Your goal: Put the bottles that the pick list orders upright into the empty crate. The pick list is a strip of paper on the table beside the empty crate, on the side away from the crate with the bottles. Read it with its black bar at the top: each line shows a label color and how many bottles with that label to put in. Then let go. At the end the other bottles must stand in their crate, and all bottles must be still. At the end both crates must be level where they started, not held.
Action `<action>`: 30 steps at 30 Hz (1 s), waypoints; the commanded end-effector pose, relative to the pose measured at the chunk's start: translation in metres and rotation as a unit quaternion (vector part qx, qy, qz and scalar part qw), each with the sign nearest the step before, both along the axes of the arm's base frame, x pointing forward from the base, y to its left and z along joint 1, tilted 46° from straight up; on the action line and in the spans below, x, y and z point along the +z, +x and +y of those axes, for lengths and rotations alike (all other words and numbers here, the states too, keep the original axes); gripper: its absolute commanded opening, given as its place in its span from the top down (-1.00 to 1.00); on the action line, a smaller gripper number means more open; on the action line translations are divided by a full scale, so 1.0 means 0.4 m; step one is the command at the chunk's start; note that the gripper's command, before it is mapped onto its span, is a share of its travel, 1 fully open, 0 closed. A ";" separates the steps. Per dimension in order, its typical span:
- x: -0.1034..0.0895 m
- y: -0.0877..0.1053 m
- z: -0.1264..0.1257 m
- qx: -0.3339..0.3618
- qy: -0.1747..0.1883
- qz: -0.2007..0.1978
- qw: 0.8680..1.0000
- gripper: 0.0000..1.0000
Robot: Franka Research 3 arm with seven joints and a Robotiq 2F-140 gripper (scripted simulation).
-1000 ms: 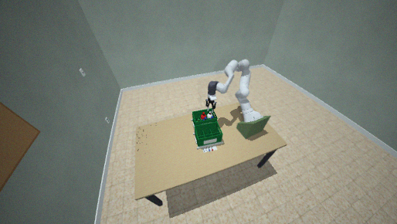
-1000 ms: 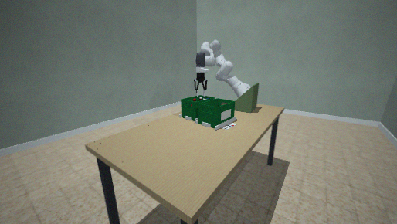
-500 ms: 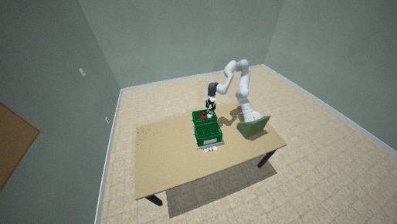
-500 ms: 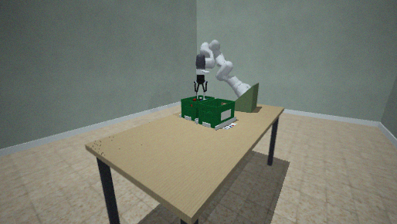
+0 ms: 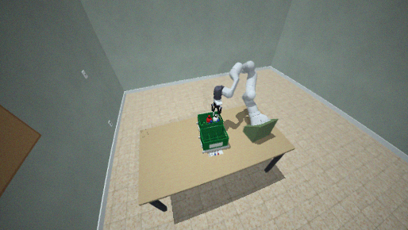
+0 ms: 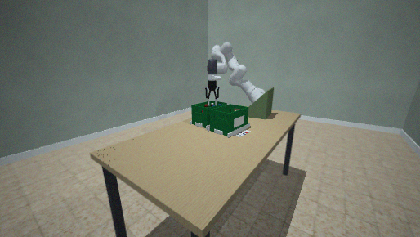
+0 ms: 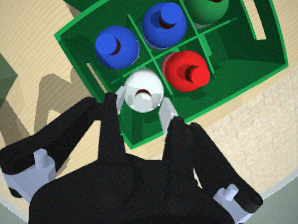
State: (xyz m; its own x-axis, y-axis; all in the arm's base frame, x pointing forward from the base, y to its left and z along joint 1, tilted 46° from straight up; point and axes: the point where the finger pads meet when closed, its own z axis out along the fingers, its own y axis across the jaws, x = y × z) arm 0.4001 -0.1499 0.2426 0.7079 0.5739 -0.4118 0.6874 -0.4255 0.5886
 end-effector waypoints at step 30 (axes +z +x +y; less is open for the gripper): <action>0.002 0.001 0.002 -0.002 0.001 -0.004 1.000 1.00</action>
